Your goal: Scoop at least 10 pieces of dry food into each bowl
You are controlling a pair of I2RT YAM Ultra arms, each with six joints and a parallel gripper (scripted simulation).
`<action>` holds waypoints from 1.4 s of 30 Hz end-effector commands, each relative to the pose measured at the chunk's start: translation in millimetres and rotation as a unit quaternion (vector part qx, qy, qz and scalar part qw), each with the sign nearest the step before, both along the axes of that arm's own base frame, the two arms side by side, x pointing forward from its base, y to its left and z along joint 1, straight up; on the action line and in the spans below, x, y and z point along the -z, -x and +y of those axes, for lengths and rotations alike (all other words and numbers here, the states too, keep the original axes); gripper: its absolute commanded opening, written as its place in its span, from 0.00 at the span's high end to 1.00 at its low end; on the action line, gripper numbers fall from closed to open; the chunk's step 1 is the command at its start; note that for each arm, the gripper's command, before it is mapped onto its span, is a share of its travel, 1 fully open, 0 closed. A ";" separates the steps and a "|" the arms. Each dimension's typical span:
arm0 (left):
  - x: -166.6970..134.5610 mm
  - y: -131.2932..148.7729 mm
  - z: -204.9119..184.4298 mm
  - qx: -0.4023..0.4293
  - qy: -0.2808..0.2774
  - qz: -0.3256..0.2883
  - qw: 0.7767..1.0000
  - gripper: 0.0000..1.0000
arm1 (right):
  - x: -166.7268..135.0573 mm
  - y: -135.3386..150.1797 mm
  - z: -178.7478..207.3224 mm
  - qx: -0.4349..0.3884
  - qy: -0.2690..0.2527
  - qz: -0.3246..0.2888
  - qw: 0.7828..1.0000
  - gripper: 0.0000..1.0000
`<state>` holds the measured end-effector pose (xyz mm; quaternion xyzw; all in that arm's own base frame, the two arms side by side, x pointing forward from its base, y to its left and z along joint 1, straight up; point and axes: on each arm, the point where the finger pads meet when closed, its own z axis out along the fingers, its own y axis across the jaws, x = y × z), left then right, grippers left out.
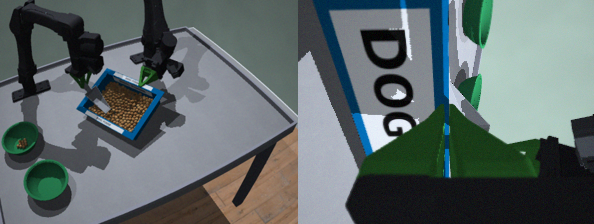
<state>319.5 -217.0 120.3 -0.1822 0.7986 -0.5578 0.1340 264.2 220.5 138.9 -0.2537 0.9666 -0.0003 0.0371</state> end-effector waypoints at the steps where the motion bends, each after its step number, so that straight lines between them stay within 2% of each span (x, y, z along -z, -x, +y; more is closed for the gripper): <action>1: -44.6 -10.6 -8.7 0.017 0.014 -0.085 0.996 1.00 | -4.1 -8.4 5.3 0.000 -0.010 -0.003 1.000 1.00; 9: -44.6 -10.6 -8.7 0.017 0.014 -0.085 0.996 1.00 | 8.0 -7.6 5.6 -0.003 0.004 0.021 1.000 1.00; 10: -44.6 -10.6 -8.7 0.017 0.014 -0.085 0.996 1.00 | 3.3 -13.3 10.6 -0.004 -0.007 0.002 1.000 1.00; 12: -44.6 -10.6 -8.7 0.017 0.014 -0.085 0.996 1.00 | 3.3 -13.3 10.6 -0.004 -0.007 0.002 1.000 1.00; 13: -44.6 -10.6 -8.7 0.017 0.014 -0.085 0.996 1.00 | 11.2 -10.1 7.1 -0.002 0.004 0.023 1.000 1.00; 20: -44.6 -10.6 -8.7 0.017 0.014 -0.085 0.996 1.00 | 24.0 -10.1 6.7 -0.002 0.019 0.048 0.999 1.00; 23: -44.5 -10.6 -8.7 0.017 0.014 -0.085 0.996 1.00 | 9.0 -11.3 16.3 -0.007 -0.003 0.018 1.000 1.00; 26: -44.6 -10.6 -8.7 0.017 0.014 -0.085 0.996 1.00 | 28.0 -5.2 7.0 -0.003 0.011 0.034 0.999 1.00; 27: -44.6 -10.6 -8.7 0.017 0.014 -0.085 0.996 1.00 | 18.9 -7.8 7.4 -0.003 0.008 0.030 1.000 1.00; 31: -44.6 -10.6 -8.7 0.017 0.014 -0.085 0.996 1.00 | 27.2 -5.5 5.4 -0.002 0.010 0.032 0.999 1.00; 32: -44.6 -10.6 -8.7 0.017 0.014 -0.085 0.996 1.00 | 9.4 -16.4 15.0 -0.006 -0.001 0.006 1.000 1.00; 34: -44.6 -10.6 -8.7 0.017 0.014 -0.085 0.996 1.00 | 5.3 -17.5 16.3 -0.006 -0.005 0.002 1.000 1.00; 37: -44.6 -10.6 -8.7 0.017 0.014 -0.085 0.996 1.00 | 7.4 -16.1 15.1 -0.006 -0.003 0.005 1.000 1.00; 38: -44.6 -10.6 -8.7 0.017 0.014 -0.085 0.996 1.00 | 6.9 -27.6 22.0 -0.006 -0.018 -0.018 1.000 1.00; 39: -44.6 -10.6 -8.7 0.017 0.014 -0.085 0.996 1.00 | 24.9 -18.0 12.6 -0.006 0.000 0.002 1.000 1.00; 42: -44.6 -10.6 -8.7 0.017 0.014 -0.085 0.996 1.00 | 24.8 -25.5 14.5 -0.004 -0.009 -0.011 1.000 1.00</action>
